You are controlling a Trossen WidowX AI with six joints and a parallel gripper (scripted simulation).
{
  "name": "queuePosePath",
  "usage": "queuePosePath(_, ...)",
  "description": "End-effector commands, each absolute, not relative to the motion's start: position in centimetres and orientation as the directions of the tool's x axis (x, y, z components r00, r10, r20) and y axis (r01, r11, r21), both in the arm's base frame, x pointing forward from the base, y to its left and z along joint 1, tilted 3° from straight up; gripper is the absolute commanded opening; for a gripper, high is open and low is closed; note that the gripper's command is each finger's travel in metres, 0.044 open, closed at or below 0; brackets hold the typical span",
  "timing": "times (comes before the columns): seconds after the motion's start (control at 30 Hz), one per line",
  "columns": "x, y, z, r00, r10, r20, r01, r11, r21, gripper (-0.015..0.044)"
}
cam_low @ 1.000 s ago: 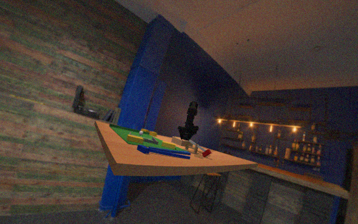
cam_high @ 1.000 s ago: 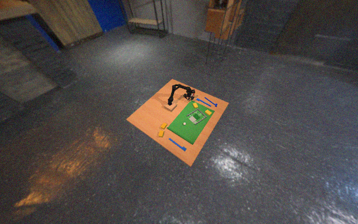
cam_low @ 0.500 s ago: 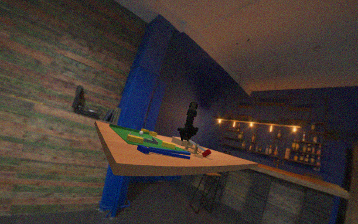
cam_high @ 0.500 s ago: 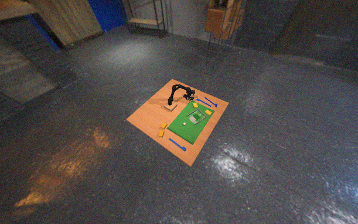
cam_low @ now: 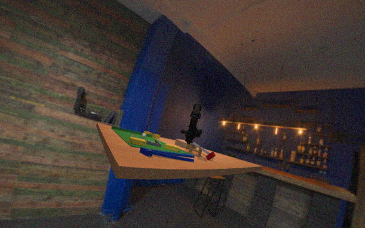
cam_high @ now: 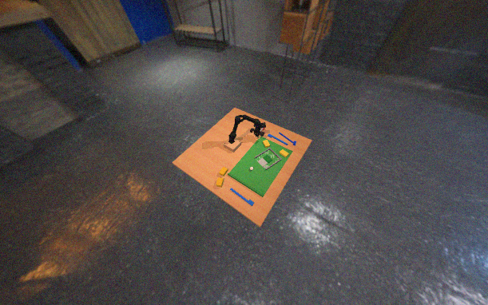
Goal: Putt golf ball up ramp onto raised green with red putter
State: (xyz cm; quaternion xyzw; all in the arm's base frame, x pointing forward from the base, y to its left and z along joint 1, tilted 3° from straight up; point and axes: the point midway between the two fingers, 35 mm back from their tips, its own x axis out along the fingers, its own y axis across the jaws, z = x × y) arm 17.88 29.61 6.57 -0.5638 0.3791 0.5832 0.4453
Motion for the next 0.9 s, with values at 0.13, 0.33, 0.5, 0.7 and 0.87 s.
queuePosePath(0.13,18.0,29.7,7.5,0.034,0.093,-0.995,-0.947,-0.316,-0.062,0.0000)
queuePosePath(0.33,18.0,29.7,10.7,0.034,0.093,-0.995,-0.947,-0.316,-0.061,0.0000)
queuePosePath(0.5,17.9,29.4,13.5,0.033,0.092,-0.995,-0.947,-0.316,-0.061,0.0000)
queuePosePath(0.7,17.6,28.8,16.5,0.033,0.092,-0.995,-0.947,-0.316,-0.060,0.0000)
queuePosePath(0.87,18.3,28.3,15.6,0.033,0.079,-0.996,-0.959,-0.278,-0.054,0.0000)
